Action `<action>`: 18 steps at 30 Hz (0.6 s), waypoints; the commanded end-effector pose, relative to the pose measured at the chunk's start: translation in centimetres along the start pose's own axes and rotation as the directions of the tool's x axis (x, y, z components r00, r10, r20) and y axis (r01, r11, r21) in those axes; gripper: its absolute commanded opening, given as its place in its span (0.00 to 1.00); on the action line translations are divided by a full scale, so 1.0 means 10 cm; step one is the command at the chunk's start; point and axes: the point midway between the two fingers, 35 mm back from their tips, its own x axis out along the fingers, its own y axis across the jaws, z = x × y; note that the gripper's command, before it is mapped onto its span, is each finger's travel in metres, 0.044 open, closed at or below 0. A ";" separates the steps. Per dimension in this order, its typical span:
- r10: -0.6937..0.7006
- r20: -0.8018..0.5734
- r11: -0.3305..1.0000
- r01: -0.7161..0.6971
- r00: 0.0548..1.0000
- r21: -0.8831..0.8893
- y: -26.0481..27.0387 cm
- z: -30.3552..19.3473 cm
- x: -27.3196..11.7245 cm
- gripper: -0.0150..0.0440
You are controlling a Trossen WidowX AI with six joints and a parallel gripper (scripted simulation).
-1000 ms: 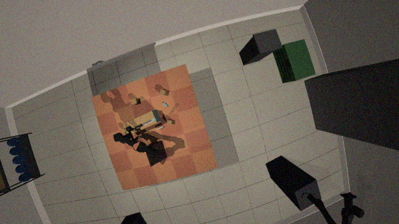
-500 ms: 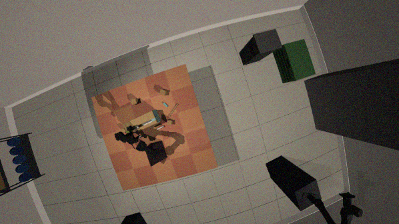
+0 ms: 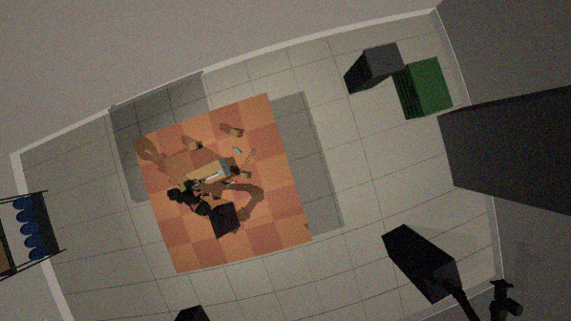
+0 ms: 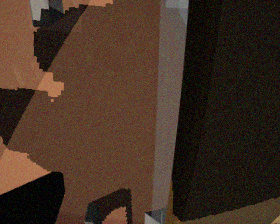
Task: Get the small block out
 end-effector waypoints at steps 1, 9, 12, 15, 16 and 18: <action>0.001 -0.008 1.000 -0.001 1.000 -0.011 0.01 0.04 0.08 0.93; 0.001 -0.001 1.000 -0.001 1.000 0.000 0.00 0.04 0.08 0.93; 0.001 -0.002 1.000 -0.001 1.000 0.000 0.00 0.00 0.10 0.93; 0.002 -0.003 1.000 -0.002 1.000 -0.001 0.00 -0.05 0.13 0.93; 0.002 -0.003 1.000 -0.002 1.000 -0.001 0.00 -0.07 0.13 0.93; 0.002 -0.003 1.000 -0.002 1.000 -0.001 0.00 -0.10 0.14 0.93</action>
